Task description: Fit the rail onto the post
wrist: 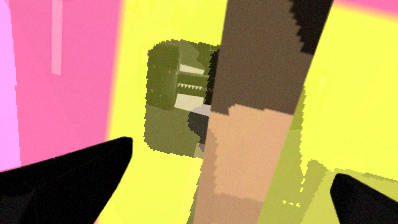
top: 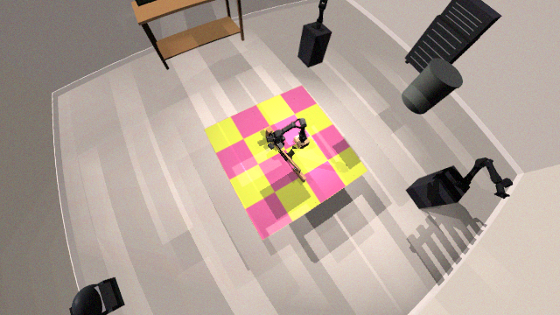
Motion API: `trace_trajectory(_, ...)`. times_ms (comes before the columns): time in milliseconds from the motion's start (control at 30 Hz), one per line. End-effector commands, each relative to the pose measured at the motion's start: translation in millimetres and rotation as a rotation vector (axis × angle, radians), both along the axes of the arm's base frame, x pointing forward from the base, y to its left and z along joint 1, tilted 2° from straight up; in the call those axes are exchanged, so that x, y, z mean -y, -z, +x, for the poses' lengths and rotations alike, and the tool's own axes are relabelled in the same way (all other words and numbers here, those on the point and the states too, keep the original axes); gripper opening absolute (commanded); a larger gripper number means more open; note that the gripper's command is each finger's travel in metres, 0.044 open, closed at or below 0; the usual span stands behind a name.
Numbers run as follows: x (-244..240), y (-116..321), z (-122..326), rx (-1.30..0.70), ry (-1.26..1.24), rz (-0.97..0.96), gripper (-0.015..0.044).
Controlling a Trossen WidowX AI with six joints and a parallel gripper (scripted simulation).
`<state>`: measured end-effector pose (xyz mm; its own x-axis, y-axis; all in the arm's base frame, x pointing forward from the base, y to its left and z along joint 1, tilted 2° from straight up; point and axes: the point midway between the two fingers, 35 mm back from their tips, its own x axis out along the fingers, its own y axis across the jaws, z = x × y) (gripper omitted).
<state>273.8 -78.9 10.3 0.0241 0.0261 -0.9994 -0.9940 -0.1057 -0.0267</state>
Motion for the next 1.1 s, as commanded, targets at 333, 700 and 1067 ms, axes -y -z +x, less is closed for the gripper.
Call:
trace_trajectory(333, -2.3, 12.7, -2.3, -0.003, 0.001, 0.008, 0.0309)
trace_trajectory(700, -2.3, 12.7, -2.3, -0.003, 0.001, 0.008, 0.004)
trace_trajectory(1067, -2.3, 12.7, -2.3, -0.003, 0.001, 0.008, 0.0)
